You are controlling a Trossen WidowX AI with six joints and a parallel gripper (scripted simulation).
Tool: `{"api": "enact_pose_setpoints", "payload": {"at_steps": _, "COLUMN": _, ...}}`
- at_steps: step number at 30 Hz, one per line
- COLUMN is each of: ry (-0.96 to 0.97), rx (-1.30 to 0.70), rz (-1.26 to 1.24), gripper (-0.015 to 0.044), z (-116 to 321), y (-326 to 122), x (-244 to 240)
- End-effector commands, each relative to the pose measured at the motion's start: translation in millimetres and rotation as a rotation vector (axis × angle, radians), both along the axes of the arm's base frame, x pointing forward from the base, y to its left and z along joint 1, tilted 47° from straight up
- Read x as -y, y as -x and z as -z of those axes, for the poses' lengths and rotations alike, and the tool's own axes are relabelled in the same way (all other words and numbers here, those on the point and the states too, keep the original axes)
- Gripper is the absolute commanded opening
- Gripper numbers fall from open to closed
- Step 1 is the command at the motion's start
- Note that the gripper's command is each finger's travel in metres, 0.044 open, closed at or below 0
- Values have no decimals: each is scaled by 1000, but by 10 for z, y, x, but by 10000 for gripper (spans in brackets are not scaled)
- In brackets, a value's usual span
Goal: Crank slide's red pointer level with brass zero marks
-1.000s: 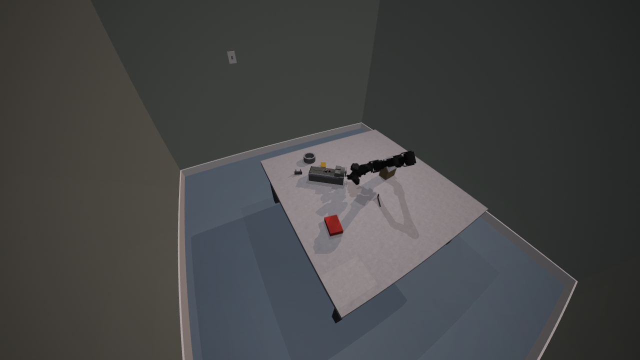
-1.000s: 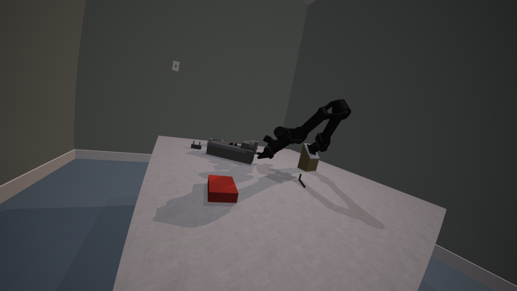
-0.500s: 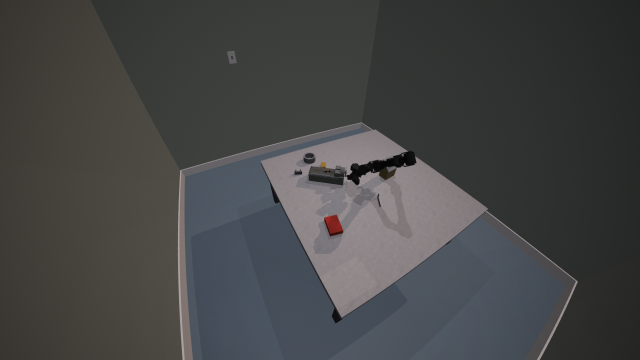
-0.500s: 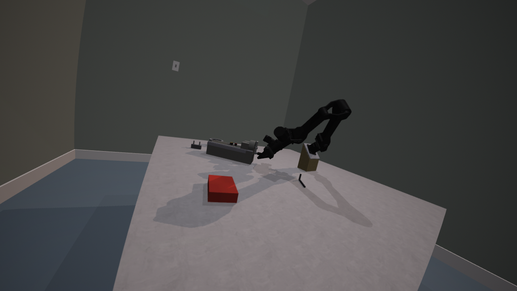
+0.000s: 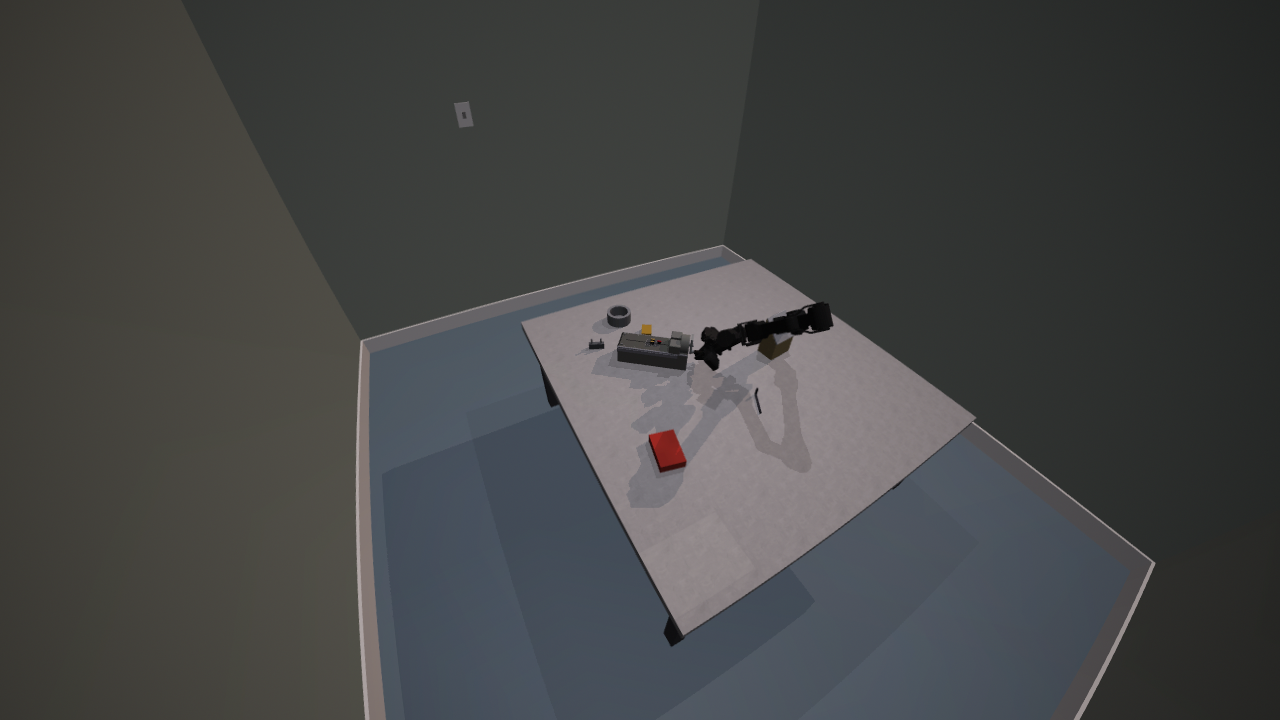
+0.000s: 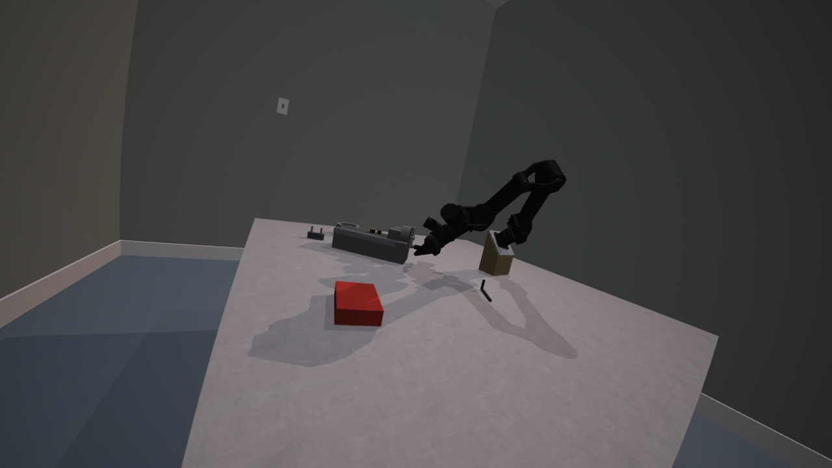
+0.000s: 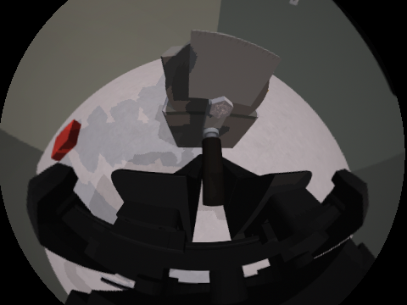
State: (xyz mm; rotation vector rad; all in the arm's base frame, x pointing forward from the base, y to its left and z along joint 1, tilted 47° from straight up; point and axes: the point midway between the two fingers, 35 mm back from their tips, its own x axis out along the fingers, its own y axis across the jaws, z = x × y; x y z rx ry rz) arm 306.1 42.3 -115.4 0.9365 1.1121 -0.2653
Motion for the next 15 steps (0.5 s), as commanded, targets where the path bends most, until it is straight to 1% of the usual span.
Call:
{"api": "enact_pose_setpoints", "payload": {"at_steps": 1, "ry": -14, "rx": 20, "rz": -11, "gripper": 0, "z": -53, "y": -56, "x": -50}}
{"api": "enact_pose_setpoints", "payload": {"at_steps": 15, "ry": -14, "rx": 20, "rz": -11, "gripper": 0, "z": -70, "y": -67, "x": -57}}
